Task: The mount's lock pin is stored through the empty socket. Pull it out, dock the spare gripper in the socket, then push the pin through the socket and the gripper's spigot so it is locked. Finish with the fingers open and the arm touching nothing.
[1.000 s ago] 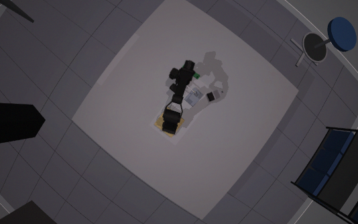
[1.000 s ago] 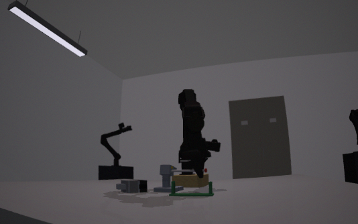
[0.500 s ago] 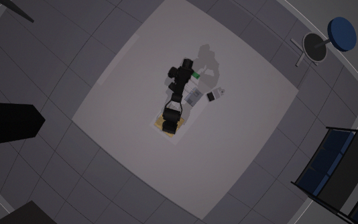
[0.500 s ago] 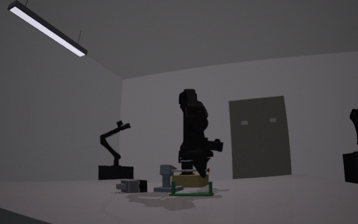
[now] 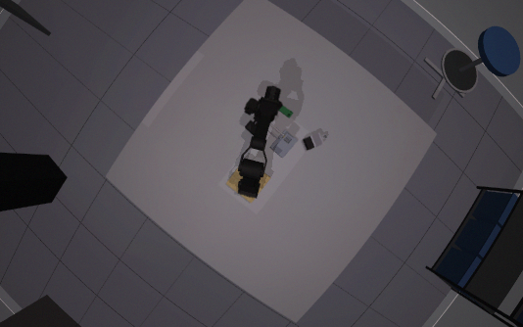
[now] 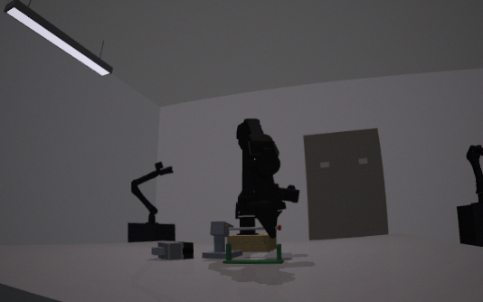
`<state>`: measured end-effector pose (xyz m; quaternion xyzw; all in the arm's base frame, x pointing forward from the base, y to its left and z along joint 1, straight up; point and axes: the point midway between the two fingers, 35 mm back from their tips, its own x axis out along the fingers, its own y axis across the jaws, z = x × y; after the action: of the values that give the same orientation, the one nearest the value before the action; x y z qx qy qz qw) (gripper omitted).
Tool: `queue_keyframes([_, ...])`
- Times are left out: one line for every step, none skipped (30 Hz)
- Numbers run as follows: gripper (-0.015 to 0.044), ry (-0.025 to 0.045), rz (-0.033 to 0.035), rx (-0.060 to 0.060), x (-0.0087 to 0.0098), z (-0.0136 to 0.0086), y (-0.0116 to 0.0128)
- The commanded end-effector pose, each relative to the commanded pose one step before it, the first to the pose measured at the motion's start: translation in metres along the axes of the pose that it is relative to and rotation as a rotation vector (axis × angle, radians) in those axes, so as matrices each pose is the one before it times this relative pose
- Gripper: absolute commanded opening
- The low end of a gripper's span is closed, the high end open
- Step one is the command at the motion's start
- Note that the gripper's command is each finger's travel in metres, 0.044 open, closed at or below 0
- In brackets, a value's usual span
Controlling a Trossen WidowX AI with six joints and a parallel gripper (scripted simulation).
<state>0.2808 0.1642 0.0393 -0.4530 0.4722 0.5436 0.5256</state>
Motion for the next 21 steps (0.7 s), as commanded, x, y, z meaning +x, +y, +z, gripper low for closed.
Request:
queue_keyframes([0.0000, -0.00733, -0.00252, 0.0031, -0.00232, 0.00387, -0.00183])
queue_keyframes([0.0000, 0.00021, 0.00059, 0.0002, -0.00006, 0.00079, 0.00010])
queue_keyframes([0.0000, 0.00024, 0.00065, 0.0002, -0.00007, 0.00087, 0.00011])
queue_keyframes([0.0000, 0.00018, 0.00048, 0.0002, -0.00005, 0.00065, 0.00008])
queue_keyframes([0.0000, 0.00018, 0.00066, 0.0000, -0.00008, 0.00064, -0.00003])
queue_keyframes([0.0000, 0.00028, 0.00102, 0.0000, -0.00012, 0.00099, -0.00004])
queue_keyframes([0.0000, 0.00019, 0.00069, 0.0000, -0.00008, 0.00067, -0.00002])
queue_keyframes([0.0000, 0.00006, 0.00023, 0.0000, -0.00003, 0.00022, -0.00001])
queue_keyframes([0.0000, 0.00009, 0.00032, 0.0001, -0.00007, 0.00039, 0.00001])
queue_keyframes([0.0000, 0.00018, 0.00065, 0.0002, -0.00015, 0.00079, 0.00001])
queue_keyframes([0.0000, 0.00020, 0.00072, 0.0002, -0.00016, 0.00088, 0.00002])
queue_keyframes([0.0000, 0.00015, 0.00054, 0.0002, -0.00012, 0.00066, 0.00002])
queue_keyframes([0.0000, 0.00020, 0.00070, 0.0000, -0.00004, 0.00068, -0.00001])
queue_keyframes([0.0000, 0.00029, 0.00099, 0.0000, -0.00006, 0.00097, -0.00001])
queue_keyframes([0.0000, 0.00019, 0.00065, 0.0000, -0.00004, 0.00063, 0.00000])
queue_keyframes([0.0000, 0.00006, 0.00022, 0.0000, -0.00001, 0.00021, 0.00000])
queue_keyframes([0.0000, 0.00010, 0.00027, 0.0001, -0.00006, 0.00038, 0.00003])
queue_keyframes([0.0000, 0.00020, 0.00055, 0.0002, -0.00011, 0.00078, 0.00007])
queue_keyframes([0.0000, 0.00023, 0.00062, 0.0002, -0.00013, 0.00087, 0.00008])
queue_keyframes([0.0000, 0.00017, 0.00046, 0.0001, -0.00010, 0.00066, 0.00007])
queue_keyframes([0.0000, 0.00017, 0.00067, 0.0000, -0.00009, 0.00064, -0.00005])
